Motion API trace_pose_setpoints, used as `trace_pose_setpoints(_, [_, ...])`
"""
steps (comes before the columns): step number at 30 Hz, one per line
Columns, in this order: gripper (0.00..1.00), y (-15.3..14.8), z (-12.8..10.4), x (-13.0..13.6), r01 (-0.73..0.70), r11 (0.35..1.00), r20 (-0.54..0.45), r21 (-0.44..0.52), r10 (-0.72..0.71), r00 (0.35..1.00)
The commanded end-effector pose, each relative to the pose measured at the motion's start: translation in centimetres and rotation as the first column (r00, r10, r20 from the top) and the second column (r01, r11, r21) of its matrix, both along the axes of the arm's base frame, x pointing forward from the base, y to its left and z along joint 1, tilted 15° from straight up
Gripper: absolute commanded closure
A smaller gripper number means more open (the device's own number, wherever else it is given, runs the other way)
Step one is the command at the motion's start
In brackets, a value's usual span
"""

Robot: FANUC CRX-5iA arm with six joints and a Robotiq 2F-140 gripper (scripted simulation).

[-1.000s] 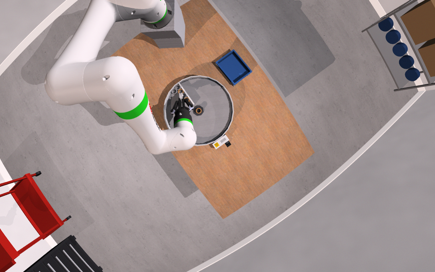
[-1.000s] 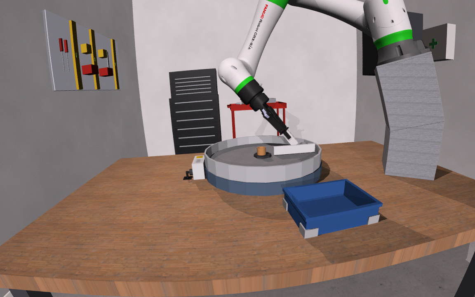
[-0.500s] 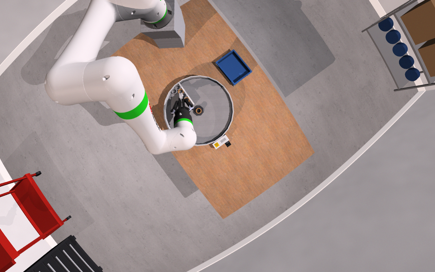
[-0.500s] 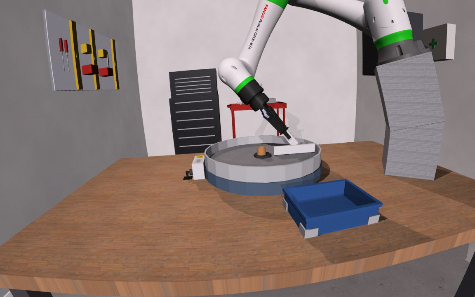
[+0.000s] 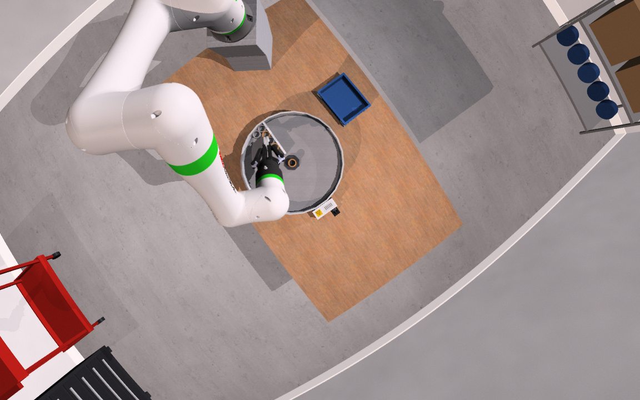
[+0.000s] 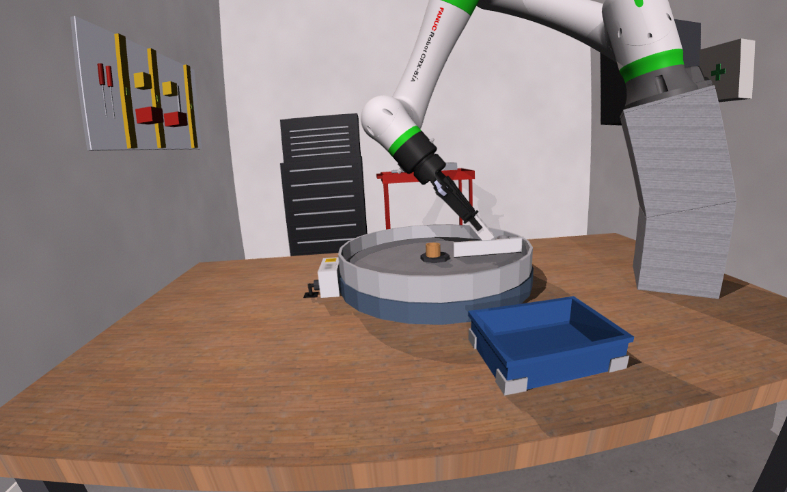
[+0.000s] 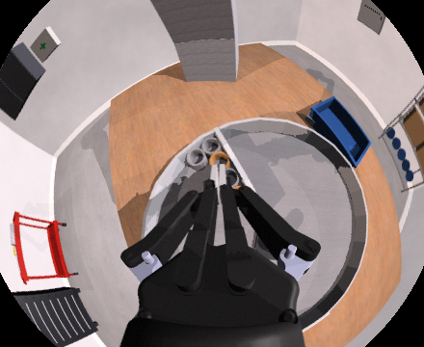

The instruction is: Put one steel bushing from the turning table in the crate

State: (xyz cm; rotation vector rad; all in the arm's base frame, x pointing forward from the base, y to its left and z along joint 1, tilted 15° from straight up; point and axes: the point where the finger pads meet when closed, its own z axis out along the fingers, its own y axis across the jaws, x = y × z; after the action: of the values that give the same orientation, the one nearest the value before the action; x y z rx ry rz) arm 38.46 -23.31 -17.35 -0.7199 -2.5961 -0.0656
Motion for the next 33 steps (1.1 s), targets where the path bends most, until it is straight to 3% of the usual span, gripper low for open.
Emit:
trace_pose_setpoints(1, [1.0, 0.1, 0.0, 0.1, 0.0, 1.0, 0.001, 0.001, 0.0, 1.0])
trace_pose_setpoints(11, [1.0, 0.1, 0.4, 0.0, 0.0, 1.0, 0.001, 0.001, 0.0, 1.0])
trace_pose_setpoints(27, [1.0, 1.1, 5.7, -1.1, 0.0, 1.0, 0.001, 0.001, 0.0, 1.0])
trace_pose_setpoints(33, [1.0, 1.2, 6.3, -1.2, 0.0, 1.0, 0.001, 0.001, 0.0, 1.0])
